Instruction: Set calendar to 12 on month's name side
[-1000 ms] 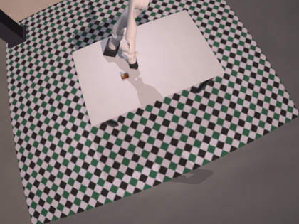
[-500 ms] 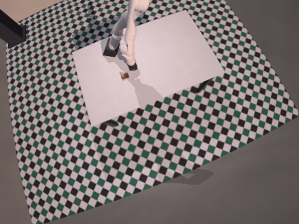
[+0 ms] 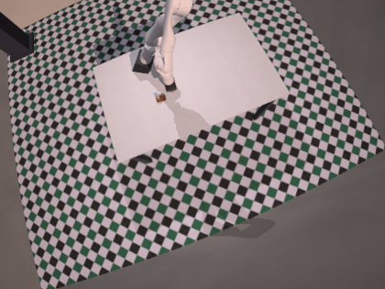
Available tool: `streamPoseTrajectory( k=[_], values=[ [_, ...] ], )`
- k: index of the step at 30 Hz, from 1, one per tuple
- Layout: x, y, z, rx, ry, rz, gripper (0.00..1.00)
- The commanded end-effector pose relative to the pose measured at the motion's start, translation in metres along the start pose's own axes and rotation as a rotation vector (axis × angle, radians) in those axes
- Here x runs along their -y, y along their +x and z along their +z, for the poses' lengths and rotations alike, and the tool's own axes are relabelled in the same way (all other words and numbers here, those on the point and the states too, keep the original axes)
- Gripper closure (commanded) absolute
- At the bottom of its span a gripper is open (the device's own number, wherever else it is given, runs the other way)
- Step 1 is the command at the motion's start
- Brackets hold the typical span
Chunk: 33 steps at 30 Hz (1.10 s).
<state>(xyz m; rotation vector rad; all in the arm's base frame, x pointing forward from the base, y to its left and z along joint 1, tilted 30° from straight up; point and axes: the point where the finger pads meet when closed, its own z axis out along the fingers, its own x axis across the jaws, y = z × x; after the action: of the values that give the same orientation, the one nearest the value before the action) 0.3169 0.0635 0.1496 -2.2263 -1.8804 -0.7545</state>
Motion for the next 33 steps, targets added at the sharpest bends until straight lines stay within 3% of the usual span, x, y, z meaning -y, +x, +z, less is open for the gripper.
streamPoseTrajectory(
  k=[1,17,33],
  values=[
    [0.000,0.000,0.000,0.000,-0.001,0.000,0.43],
    [0.000,0.000,0.003,0.000,-0.001,0.000,0.43],
    [0.000,0.000,0.029,0.000,-0.001,0.000,0.43]
  ],
)
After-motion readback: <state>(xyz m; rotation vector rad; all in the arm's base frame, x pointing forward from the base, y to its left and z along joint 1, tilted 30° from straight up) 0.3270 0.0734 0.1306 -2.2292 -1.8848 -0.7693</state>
